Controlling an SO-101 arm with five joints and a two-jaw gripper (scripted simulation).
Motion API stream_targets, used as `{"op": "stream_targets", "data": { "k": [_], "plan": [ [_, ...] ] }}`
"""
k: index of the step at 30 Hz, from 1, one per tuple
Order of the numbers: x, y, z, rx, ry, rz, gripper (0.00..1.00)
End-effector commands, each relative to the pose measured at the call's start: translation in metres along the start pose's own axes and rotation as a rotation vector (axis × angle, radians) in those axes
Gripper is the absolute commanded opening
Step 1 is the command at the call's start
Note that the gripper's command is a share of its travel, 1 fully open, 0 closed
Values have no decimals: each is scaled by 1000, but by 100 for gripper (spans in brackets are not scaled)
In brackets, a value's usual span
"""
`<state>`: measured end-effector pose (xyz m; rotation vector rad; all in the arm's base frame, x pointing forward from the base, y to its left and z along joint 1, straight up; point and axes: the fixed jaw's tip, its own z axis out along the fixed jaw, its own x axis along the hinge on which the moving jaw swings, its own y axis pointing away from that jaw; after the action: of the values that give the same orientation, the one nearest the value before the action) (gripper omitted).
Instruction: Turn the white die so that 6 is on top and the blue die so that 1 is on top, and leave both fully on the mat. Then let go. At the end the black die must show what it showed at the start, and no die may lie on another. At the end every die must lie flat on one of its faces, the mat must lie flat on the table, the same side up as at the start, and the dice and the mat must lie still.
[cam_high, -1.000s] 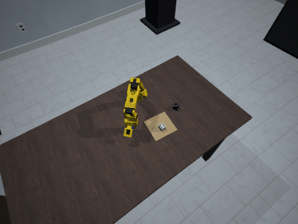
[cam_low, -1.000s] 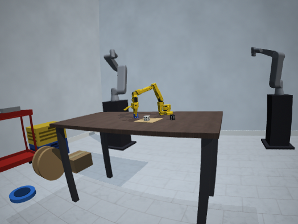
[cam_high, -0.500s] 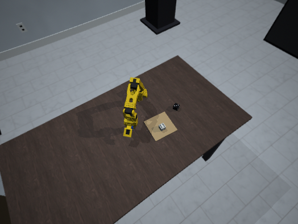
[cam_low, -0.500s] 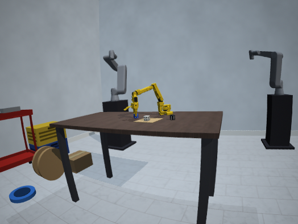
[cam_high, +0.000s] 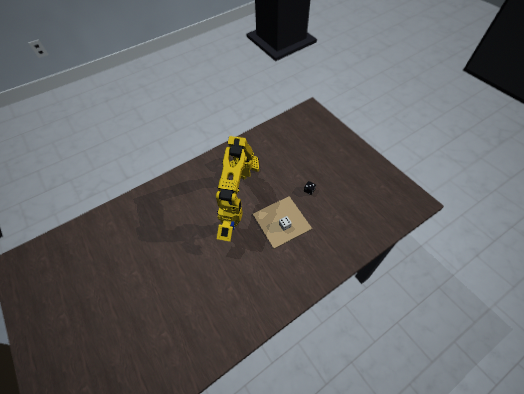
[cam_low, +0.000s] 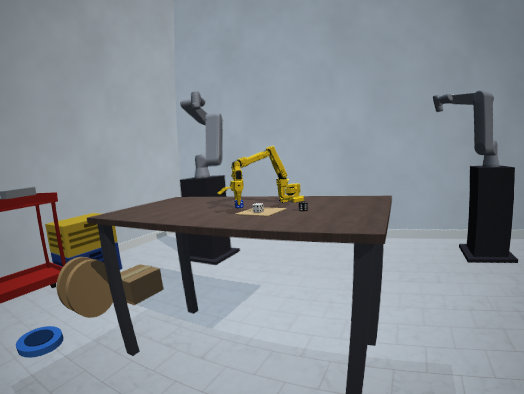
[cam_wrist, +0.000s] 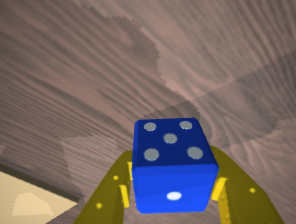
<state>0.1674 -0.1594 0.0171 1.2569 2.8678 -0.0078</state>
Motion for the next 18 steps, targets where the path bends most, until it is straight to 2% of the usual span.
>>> {"op": "stream_targets", "data": {
  "k": [1, 10, 18],
  "plan": [
    [-4, -3, -5, -1, -31, 5, 0],
    [-4, -3, -7, -1, -31, 5, 0],
    [-5, -1, -24, -2, -31, 5, 0]
  ]
}}
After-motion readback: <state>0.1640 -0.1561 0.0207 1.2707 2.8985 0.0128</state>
